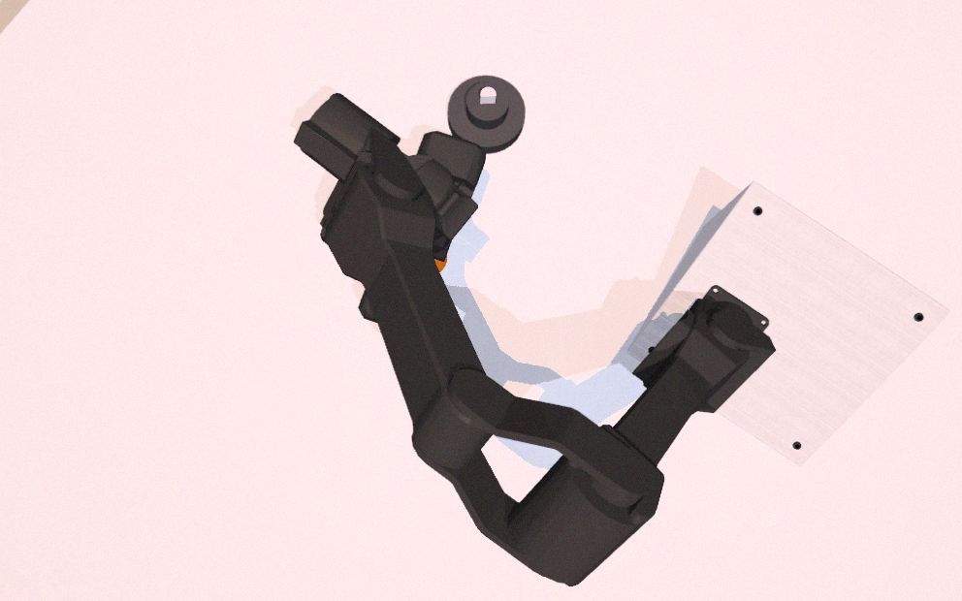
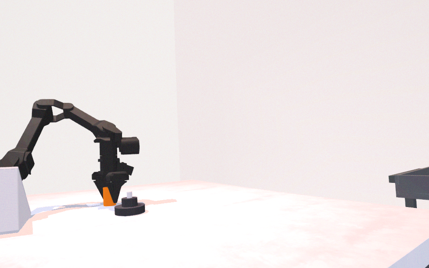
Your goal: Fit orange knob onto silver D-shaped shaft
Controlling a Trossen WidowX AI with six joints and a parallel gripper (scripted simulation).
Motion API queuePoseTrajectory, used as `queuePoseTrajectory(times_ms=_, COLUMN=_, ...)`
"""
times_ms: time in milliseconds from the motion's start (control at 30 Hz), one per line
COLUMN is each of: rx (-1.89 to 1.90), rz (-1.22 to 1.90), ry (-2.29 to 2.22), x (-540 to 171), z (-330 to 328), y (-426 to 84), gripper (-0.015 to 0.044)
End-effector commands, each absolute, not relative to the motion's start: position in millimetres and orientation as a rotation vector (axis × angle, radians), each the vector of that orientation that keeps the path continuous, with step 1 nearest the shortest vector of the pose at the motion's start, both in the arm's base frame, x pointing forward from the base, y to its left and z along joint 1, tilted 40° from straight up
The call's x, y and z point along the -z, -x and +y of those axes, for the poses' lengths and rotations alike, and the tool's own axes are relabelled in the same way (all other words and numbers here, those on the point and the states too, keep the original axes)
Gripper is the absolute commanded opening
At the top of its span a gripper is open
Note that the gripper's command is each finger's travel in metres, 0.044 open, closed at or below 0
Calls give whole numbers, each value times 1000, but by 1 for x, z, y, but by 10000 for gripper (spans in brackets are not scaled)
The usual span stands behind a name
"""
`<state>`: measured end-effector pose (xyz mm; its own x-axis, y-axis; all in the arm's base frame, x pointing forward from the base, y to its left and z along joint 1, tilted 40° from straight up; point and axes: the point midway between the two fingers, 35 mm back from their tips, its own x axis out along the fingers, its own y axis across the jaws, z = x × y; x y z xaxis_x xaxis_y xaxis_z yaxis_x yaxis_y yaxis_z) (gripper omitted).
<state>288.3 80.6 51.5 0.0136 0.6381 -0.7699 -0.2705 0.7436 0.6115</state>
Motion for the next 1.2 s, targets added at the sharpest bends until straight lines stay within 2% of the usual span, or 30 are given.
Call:
queuePoseTrajectory(times_ms=0, rx=-729, rz=1390, ry=-338, x=-49, z=83, y=-287, gripper=387)
queuePoseTrajectory(times_ms=267, rx=-729, rz=1390, ry=-338, x=-49, z=83, y=-287, gripper=177)
queuePoseTrajectory(times_ms=467, rx=-729, rz=1390, ry=-338, x=-49, z=83, y=-287, gripper=138)
queuePoseTrajectory(times_ms=633, rx=-727, rz=1391, ry=-337, x=-54, z=78, y=-289, gripper=6)
queuePoseTrajectory(times_ms=1167, rx=-719, rz=1393, ry=-331, x=-90, z=44, y=-296, gripper=0)
